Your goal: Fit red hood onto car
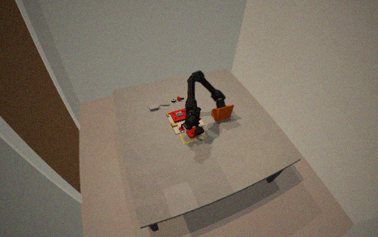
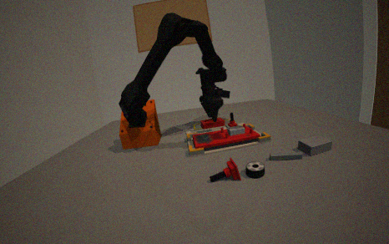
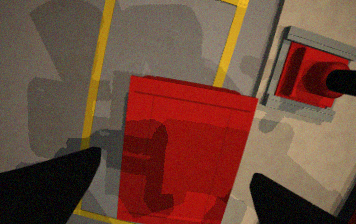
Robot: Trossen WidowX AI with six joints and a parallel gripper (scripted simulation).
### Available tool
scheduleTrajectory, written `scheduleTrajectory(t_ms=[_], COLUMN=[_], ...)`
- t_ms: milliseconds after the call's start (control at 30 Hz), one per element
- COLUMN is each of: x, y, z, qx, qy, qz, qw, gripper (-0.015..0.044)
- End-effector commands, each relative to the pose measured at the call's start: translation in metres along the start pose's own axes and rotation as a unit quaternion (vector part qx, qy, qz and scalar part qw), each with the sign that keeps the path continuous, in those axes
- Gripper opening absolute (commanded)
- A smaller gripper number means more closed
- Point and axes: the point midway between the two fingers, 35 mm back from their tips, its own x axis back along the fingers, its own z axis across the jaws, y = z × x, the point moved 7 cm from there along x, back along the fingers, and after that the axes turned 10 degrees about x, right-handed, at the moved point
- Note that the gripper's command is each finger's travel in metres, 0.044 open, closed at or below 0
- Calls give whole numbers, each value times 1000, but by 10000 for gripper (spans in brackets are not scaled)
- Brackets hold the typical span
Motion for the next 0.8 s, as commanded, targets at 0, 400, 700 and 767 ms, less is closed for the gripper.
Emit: scheduleTrajectory(t_ms=[0, 400, 700, 767], x=[-4, -10, -14, -15], y=[-1, -1, -1, -1], z=[-1, -1, -1, -1], qx=[3, 3, 3, 3], qy=[-2, -2, -2, -2], qz=[3, 3, 3, 3], qw=[1000, 1000, 1000, 1000], gripper=[440, 440, 440, 440])
